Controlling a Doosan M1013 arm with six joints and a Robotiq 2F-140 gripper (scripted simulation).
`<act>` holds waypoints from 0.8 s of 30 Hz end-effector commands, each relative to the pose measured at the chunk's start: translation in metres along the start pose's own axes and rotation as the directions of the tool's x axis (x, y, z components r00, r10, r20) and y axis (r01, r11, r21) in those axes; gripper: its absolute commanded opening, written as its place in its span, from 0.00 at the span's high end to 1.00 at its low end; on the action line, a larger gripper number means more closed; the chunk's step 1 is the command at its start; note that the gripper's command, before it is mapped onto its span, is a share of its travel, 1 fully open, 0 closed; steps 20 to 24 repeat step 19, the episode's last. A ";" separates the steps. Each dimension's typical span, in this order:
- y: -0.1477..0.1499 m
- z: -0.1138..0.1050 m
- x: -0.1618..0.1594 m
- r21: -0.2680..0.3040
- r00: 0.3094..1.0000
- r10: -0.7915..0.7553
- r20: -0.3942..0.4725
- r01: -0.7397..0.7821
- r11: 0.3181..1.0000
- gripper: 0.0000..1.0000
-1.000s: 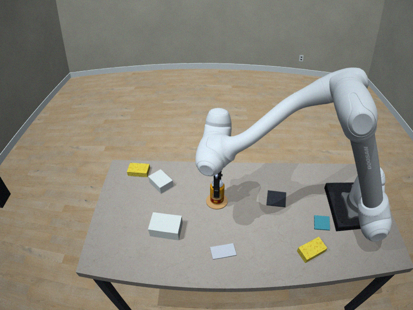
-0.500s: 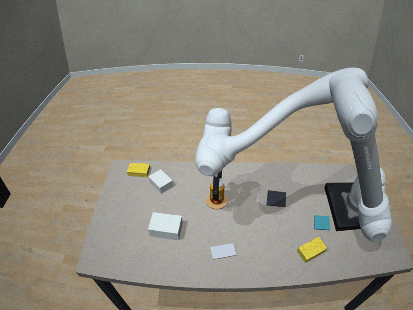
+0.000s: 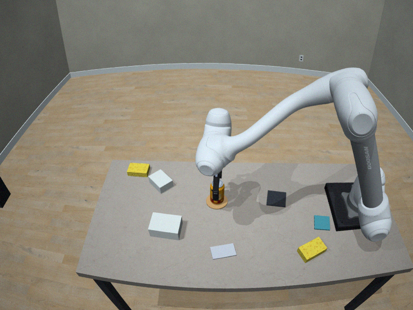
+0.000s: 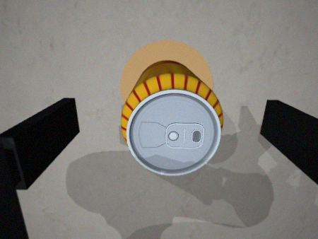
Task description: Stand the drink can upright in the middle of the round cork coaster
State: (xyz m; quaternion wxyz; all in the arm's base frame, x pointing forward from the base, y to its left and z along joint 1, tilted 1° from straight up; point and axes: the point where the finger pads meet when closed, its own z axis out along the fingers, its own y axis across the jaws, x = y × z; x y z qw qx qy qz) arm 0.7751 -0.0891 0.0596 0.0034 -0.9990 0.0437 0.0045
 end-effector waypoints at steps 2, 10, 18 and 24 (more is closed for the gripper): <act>0.000 -0.001 0.000 0.000 1.000 0.000 -0.001 0.000 1.000 0.00; 0.000 -0.041 -0.001 0.000 1.000 0.000 -0.002 0.000 1.000 0.00; 0.000 -0.101 -0.002 0.000 1.000 0.000 -0.002 0.000 1.000 0.00; 0.000 -0.101 -0.002 0.000 1.000 0.000 -0.002 0.000 1.000 0.00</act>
